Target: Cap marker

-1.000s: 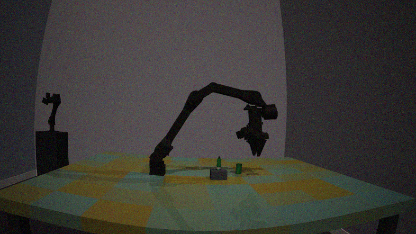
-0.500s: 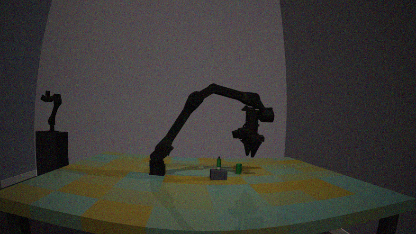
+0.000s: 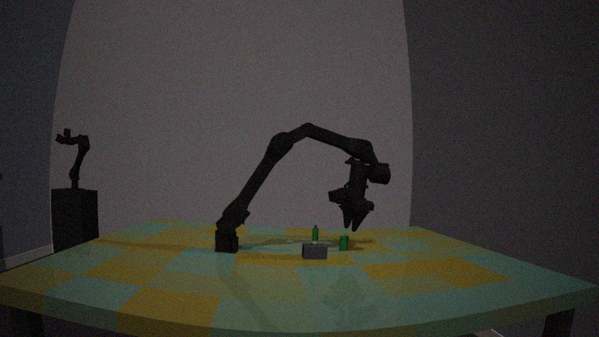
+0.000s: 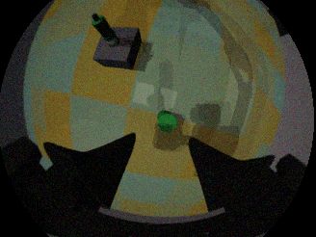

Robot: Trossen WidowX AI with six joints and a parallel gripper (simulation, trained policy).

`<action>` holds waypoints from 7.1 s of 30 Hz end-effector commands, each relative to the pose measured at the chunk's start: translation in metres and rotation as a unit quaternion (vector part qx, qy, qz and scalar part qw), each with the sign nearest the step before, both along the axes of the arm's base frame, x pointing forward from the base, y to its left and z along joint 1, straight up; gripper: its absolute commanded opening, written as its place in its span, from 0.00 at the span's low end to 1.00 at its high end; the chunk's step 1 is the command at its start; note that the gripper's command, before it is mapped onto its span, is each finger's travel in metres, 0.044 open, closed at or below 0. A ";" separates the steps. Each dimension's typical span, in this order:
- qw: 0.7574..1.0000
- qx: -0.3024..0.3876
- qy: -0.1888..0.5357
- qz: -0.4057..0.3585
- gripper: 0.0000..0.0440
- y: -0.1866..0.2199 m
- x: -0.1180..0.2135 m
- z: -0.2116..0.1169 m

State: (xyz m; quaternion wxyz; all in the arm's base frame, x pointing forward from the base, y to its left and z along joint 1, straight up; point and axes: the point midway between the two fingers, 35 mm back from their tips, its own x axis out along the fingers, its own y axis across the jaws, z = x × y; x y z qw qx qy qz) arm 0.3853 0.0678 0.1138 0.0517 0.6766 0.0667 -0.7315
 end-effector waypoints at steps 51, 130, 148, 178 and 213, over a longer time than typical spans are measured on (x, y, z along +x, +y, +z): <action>0.997 -0.014 0.001 0.081 0.09 -0.015 -0.036 0.020; 0.998 0.019 0.049 -0.018 0.00 -0.109 -0.138 0.011; 0.998 0.024 0.050 0.010 0.02 -0.110 -0.141 -0.022; 0.998 0.003 0.040 0.042 0.17 -0.121 -0.142 -0.032; 0.998 -0.001 0.037 0.050 0.29 -0.123 -0.141 -0.032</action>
